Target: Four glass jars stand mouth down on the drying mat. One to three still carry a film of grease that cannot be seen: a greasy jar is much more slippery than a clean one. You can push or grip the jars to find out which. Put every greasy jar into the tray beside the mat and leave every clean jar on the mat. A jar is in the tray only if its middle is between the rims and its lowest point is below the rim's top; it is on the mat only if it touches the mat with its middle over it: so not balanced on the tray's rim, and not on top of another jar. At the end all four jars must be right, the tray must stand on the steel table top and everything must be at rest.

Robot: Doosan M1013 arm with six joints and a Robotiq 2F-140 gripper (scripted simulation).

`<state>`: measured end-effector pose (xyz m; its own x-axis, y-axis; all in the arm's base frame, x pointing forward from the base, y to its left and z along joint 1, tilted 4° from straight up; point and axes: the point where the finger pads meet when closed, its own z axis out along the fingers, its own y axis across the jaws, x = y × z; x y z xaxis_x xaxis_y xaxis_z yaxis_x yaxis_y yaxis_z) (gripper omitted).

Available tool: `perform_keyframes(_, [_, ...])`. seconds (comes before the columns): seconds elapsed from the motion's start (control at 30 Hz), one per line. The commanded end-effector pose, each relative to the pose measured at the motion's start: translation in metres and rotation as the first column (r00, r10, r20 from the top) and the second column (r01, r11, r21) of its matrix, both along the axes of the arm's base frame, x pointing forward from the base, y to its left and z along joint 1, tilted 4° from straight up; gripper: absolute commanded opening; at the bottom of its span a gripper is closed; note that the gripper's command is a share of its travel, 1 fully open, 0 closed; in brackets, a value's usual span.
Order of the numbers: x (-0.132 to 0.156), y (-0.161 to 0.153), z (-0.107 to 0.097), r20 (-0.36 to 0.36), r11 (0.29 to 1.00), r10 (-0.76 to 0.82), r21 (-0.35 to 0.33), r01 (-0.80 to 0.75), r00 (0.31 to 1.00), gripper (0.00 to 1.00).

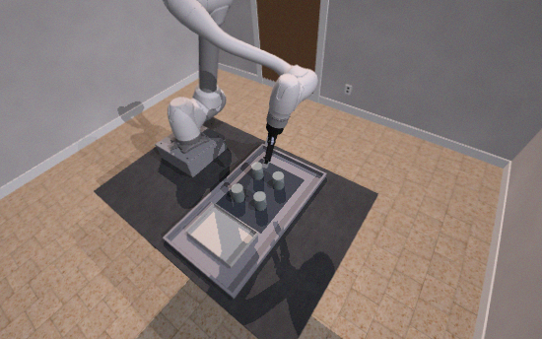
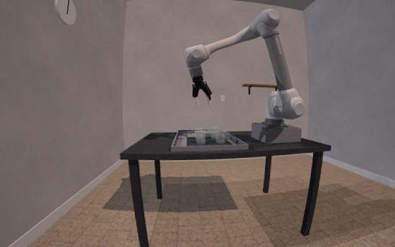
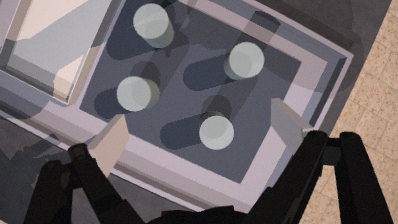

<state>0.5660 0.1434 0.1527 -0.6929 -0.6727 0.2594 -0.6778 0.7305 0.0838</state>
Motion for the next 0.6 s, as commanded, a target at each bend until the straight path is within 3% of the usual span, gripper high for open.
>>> perform_keyframes(0.0, [0.0,-0.001,0.0,0.006,1.0,-0.006,0.001,0.006,1.0,1.0])
perform_keyframes(0.1, [0.0,-0.001,0.0,0.006,1.0,-0.006,0.001,0.006,1.0,1.0])
perform_keyframes(0.13, [-0.006,-0.01,-0.011,0.058,0.989,-0.144,0.026,0.142,0.988,1.0])
perform_keyframes(0.37, [-0.006,-0.01,-0.011,0.058,0.989,-0.144,0.026,0.142,0.988,1.0])
perform_keyframes(0.4, [-0.011,-0.02,-0.021,0.107,0.96,-0.279,0.058,0.275,0.954,1.0])
perform_keyframes(0.57, [-0.011,-0.02,-0.021,0.107,0.96,-0.279,0.058,0.275,0.954,1.0])
